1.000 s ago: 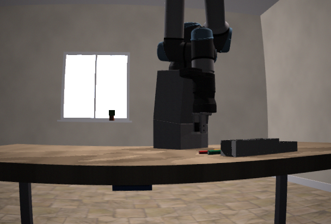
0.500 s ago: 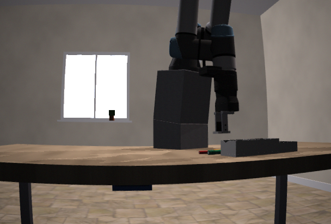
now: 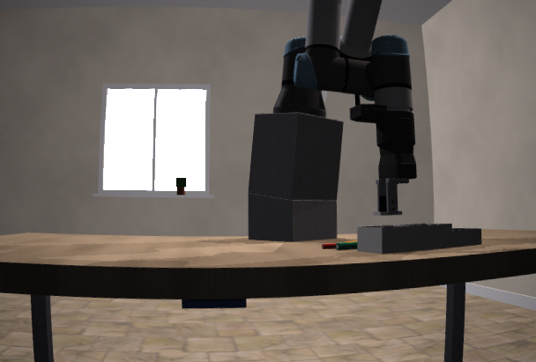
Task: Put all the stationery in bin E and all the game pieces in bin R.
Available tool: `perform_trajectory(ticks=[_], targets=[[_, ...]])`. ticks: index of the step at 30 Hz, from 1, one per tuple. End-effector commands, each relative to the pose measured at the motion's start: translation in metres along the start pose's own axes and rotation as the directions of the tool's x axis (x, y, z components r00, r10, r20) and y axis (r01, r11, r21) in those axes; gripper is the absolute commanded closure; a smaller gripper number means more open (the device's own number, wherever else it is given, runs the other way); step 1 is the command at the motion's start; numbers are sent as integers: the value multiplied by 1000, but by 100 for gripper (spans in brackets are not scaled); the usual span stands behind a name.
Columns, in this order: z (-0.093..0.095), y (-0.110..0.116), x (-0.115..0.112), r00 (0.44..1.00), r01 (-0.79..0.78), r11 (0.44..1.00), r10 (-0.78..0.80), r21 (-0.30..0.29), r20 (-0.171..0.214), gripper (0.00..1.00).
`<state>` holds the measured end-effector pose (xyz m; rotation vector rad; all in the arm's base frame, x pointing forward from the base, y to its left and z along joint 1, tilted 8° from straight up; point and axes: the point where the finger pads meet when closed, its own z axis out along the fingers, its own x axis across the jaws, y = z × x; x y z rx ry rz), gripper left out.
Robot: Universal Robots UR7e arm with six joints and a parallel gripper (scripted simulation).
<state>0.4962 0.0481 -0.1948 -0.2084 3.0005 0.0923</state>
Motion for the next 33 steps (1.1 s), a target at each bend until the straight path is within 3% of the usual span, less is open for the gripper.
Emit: perform_trajectory(ticks=[1, 10, 33], targets=[[0, -1, 0, 1000, -2, 1000, 2, 1, -1, 51], [0, -2, 2, 1000, -2, 1000, 2, 1, -1, 51], [42, -2, 2, 1000, -2, 1000, 2, 1, -1, 51]])
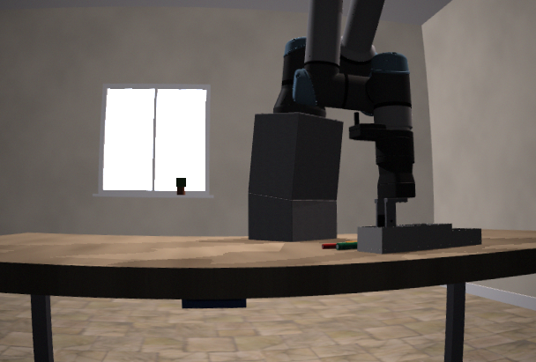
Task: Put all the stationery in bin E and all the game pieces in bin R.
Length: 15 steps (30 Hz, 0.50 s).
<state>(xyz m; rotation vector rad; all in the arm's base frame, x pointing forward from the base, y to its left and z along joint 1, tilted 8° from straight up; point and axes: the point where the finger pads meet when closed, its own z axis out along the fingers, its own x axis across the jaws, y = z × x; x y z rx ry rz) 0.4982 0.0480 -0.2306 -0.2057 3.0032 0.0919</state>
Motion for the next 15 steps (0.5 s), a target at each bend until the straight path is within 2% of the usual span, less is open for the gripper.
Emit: perform_trajectory(ticks=[1, 4, 15], targets=[[8, 0, -1, 1000, 0, 1000, 0, 0, 1, 51], [14, 0, -1, 1000, 0, 1000, 0, 0, 1, 51], [16, -1, 0, 1000, 0, 1000, 0, 0, 1, 51]])
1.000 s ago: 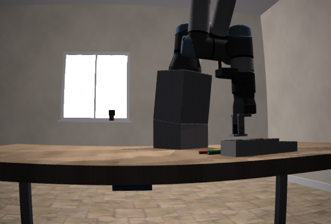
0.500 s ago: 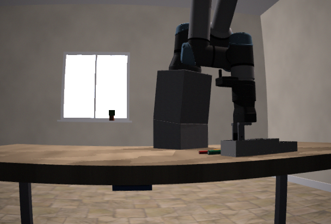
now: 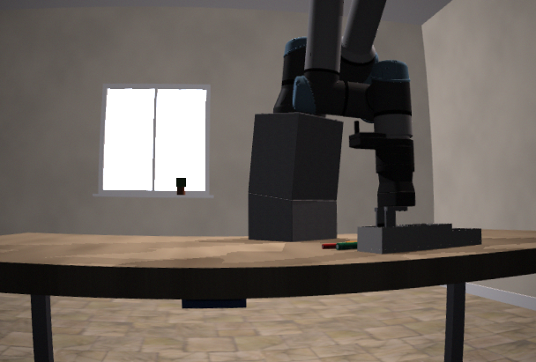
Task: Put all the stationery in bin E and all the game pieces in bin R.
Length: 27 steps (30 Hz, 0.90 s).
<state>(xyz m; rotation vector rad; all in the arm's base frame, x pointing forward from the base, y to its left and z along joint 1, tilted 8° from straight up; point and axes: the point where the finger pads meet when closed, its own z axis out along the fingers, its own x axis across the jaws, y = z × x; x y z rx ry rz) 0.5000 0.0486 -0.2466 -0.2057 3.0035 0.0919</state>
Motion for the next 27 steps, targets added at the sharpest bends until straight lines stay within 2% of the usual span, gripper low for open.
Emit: perform_trajectory(ticks=[1, 3, 4, 21, 27], targets=[[-1, 0, 0, 1000, 0, 1000, 0, 0, 2, 51], [-1, 0, 0, 1000, 0, 1000, 0, 0, 2, 51], [-1, 0, 0, 1000, 0, 1000, 0, 0, 2, 35], [0, 0, 0, 1000, 0, 1000, 0, 0, 2, 35], [-6, 0, 0, 1000, 0, 1000, 0, 0, 2, 35]])
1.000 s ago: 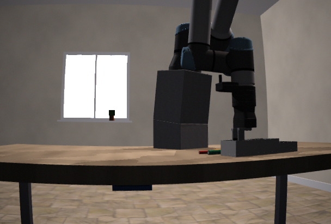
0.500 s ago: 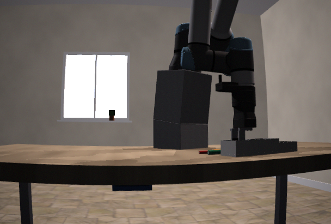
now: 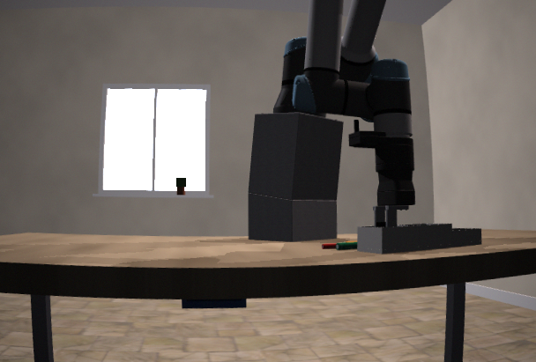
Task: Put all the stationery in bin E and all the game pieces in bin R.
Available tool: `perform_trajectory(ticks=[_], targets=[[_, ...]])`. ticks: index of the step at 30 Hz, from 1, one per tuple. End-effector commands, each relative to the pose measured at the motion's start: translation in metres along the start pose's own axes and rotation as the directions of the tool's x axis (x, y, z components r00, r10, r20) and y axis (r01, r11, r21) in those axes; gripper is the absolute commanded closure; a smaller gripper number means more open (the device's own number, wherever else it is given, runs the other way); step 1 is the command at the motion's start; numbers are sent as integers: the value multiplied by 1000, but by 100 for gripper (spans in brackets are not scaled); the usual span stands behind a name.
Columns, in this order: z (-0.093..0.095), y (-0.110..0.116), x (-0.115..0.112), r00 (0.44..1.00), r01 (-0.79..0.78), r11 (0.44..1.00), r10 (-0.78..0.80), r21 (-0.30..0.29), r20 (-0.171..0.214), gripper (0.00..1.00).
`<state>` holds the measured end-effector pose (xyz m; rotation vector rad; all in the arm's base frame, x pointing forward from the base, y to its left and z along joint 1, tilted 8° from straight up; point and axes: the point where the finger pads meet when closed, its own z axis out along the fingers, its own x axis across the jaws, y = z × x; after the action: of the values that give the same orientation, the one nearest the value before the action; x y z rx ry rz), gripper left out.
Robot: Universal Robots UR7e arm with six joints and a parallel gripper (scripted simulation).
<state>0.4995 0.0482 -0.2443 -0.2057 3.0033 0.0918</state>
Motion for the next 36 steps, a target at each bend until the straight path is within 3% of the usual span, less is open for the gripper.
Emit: perform_trajectory(ticks=[1, 19, 24, 34, 35, 36], targets=[[-5, 0, -1, 1000, 0, 1000, 0, 0, 2, 35], [-26, 0, -1, 1000, 0, 1000, 0, 0, 2, 35], [-50, 0, -1, 1000, 0, 1000, 0, 0, 2, 35], [-50, 0, 0, 1000, 0, 1000, 0, 0, 2, 35], [-50, 1, 8, 999, 50, 999, -50, 0, 1, 0], [-50, 2, 16, 995, 100, 995, -100, 1, 1, 0]])
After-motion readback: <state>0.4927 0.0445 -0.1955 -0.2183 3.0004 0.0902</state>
